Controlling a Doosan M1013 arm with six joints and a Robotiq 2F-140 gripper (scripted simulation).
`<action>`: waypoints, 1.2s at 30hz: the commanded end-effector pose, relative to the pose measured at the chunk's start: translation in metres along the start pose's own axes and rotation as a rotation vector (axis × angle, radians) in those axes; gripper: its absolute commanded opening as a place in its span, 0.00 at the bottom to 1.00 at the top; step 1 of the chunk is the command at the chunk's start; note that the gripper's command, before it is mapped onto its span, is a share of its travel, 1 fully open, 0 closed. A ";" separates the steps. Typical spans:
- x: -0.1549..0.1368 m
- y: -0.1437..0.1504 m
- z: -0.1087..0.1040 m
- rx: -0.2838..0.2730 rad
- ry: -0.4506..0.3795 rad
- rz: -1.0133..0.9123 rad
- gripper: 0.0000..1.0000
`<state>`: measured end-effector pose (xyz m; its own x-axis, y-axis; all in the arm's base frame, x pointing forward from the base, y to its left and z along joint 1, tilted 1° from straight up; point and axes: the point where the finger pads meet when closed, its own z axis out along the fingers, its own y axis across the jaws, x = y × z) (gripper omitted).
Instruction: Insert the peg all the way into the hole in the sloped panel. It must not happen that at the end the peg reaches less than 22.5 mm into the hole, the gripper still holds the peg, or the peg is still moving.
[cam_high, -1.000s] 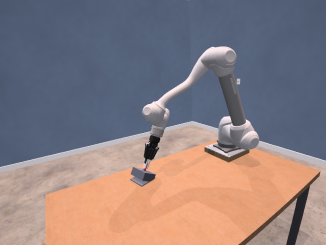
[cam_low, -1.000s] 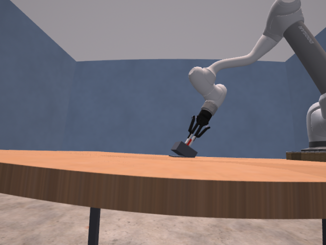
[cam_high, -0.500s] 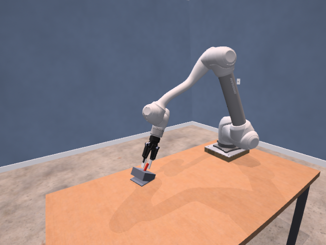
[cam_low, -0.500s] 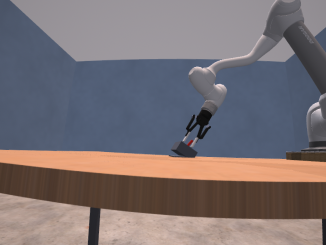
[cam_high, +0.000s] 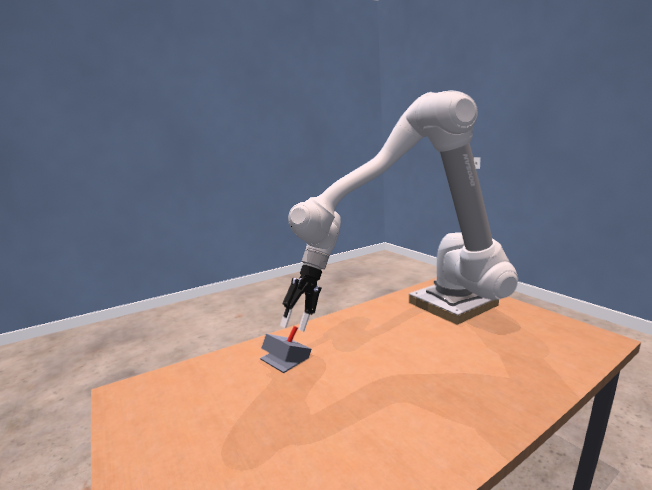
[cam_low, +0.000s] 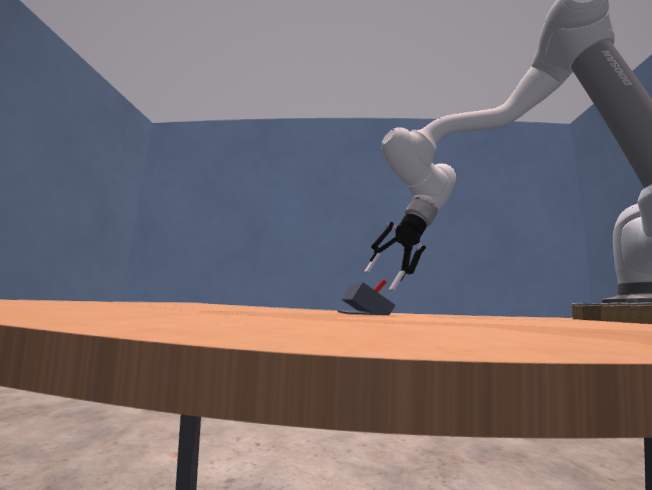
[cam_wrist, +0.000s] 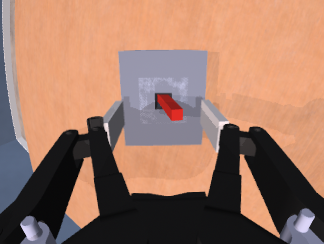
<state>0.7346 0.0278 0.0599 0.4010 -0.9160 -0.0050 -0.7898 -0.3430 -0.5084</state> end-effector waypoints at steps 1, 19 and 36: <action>0.000 -0.001 -0.013 0.001 -0.001 0.000 0.62; 0.000 0.001 -0.065 -0.002 0.001 0.000 0.91; 0.000 0.000 -0.081 -0.003 0.002 0.000 1.00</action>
<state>0.6969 0.0115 0.1286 0.4000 -0.9165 -0.0037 -0.7915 -0.3434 -0.5055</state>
